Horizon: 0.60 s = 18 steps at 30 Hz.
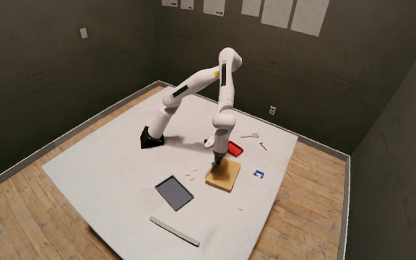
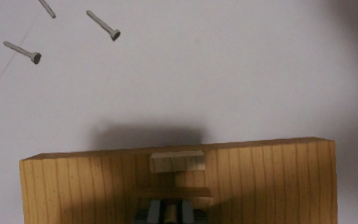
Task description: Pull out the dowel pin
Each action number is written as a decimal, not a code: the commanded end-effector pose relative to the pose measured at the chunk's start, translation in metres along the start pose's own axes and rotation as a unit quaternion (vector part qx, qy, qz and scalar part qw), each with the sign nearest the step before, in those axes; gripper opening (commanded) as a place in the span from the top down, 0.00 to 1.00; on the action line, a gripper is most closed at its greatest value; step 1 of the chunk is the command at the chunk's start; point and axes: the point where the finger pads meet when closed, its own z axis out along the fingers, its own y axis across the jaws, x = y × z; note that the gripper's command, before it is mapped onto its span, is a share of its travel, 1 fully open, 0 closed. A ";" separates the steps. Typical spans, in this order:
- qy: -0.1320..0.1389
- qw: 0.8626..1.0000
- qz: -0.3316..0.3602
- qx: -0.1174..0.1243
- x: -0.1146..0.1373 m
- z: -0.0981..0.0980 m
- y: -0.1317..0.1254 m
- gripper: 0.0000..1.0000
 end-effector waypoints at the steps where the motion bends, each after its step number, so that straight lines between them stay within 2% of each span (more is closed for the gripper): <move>1: -0.001 1.000 -0.001 0.001 0.000 -0.001 -0.001 0.90; 18: -0.002 1.000 -0.001 0.002 -0.001 -0.004 -0.001 0.90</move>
